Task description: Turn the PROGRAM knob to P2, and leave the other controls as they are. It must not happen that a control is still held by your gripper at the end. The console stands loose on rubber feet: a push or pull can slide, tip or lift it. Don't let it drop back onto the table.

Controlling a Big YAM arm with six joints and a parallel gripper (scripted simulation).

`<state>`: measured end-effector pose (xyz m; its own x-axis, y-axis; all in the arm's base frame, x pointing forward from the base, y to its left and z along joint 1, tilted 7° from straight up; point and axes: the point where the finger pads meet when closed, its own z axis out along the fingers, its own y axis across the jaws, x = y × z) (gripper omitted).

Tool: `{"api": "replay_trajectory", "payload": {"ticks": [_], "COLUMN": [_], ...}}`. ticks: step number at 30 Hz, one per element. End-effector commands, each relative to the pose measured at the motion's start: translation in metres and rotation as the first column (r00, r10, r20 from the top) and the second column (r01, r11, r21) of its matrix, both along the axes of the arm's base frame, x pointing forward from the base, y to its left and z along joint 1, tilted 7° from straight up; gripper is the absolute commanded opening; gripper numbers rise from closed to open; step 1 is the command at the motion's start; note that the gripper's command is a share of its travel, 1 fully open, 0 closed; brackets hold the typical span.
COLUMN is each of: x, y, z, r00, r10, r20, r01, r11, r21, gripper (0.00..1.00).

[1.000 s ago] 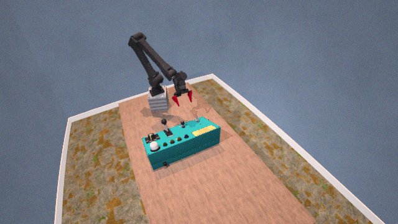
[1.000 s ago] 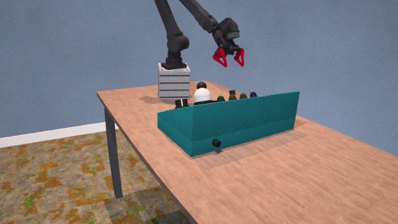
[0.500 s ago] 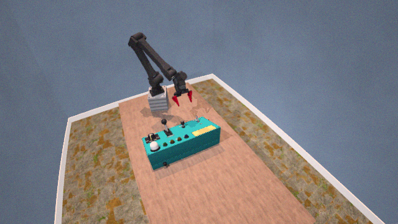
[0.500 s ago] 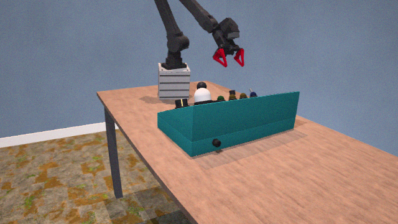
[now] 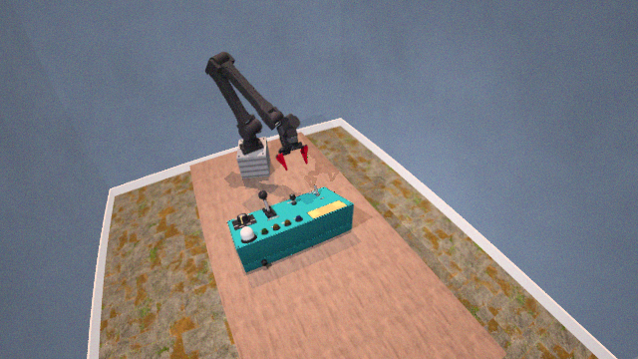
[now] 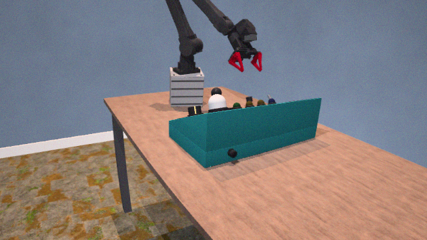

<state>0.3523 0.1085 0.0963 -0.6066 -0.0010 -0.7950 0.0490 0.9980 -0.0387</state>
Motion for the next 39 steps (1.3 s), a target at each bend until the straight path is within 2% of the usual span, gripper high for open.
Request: {"api": "replay_trajectory", "payload": {"ticks": [1,7,10,14,18,20,21,25,26,30,34,39], "x": [0.008,0.009,0.011,0.016,0.02,0.02,0.021,0.013,0.016,0.001,-0.008,-0.011], "y": [0.002,-0.004,-0.018,-0.054,-0.105,-0.105,-0.119,-0.172,-0.173,-0.214,-0.238,-0.243], "z": [0.013,0.013,0.011,0.004,0.003,0.003,0.005,0.008,0.012,0.013,0.019,0.016], "r00": [0.999,0.999,1.0,1.0,0.999,0.999,0.999,0.999,1.0,1.0,1.0,1.0], "r10": [-0.015,-0.007,-0.008,-0.01,-0.009,-0.009,-0.008,-0.005,-0.005,-0.004,-0.005,-0.005], "r20": [0.04,0.035,0.018,-0.026,-0.048,-0.048,-0.044,-0.037,-0.03,-0.011,0.015,0.012], "r01": [0.013,0.007,0.008,0.01,0.009,0.009,0.008,0.005,0.005,0.004,0.005,0.005], "r11": [0.999,1.0,1.0,1.0,1.0,1.0,1.0,1.0,1.0,1.0,1.0,1.0], "r21": [0.029,0.014,0.009,0.0,0.002,0.002,0.004,0.005,0.003,-0.002,-0.012,-0.009], "gripper": [1.0,1.0,1.0,1.0,1.0,1.0,1.0,1.0,1.0,1.0,1.0,1.0]}}
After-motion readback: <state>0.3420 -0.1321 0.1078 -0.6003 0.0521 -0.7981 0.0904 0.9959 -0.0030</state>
